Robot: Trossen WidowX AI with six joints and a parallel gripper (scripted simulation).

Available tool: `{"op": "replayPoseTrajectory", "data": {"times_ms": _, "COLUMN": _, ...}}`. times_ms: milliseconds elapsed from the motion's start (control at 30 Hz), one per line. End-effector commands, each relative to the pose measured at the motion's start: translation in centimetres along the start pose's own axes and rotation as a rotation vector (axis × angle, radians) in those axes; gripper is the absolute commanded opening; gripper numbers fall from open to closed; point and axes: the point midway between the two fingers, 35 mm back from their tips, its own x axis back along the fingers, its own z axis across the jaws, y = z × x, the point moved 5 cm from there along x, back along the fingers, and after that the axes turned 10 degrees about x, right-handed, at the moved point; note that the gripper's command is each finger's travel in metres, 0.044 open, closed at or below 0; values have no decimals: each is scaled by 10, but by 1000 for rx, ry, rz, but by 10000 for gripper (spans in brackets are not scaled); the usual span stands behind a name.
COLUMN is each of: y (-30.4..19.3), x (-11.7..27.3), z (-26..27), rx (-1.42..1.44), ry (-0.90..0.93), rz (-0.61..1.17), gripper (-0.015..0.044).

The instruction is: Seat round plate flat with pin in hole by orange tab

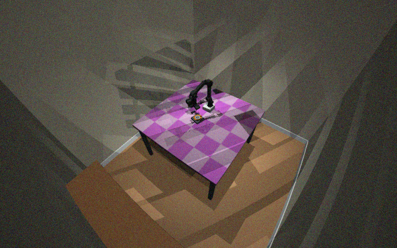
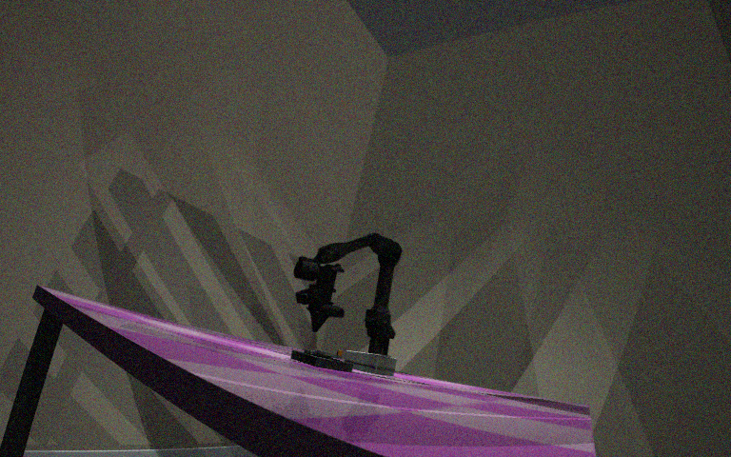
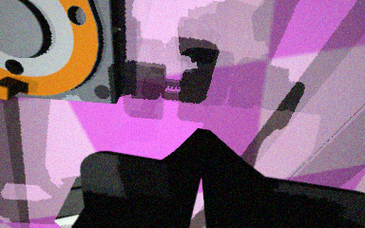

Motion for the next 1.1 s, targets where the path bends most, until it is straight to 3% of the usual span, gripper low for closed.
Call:
{"op": "replayPoseTrajectory", "data": {"times_ms": 0, "y": 4, "x": 8, "z": 34, "rx": 76, "ry": 39, "rz": -67, "gripper": 0}}
{"op": "replayPoseTrajectory", "data": {"times_ms": 200, "y": 0, "x": 23, "z": 104, "rx": 252, "ry": 134, "rz": -175, "gripper": 0}}
{"op": "replayPoseTrajectory", "data": {"times_ms": 433, "y": -2, "x": 23, "z": 111, "rx": 273, "ry": 146, "rz": -184, "gripper": 0}}
{"op": "replayPoseTrajectory", "data": {"times_ms": 800, "y": 5, "x": -22, "z": 121, "rx": 273, "ry": 146, "rz": -184, "gripper": 0}}
{"op": "replayPoseTrajectory", "data": {"times_ms": 1067, "y": 7, "x": -22, "z": 125, "rx": 273, "ry": 146, "rz": -184, "gripper": 0}}
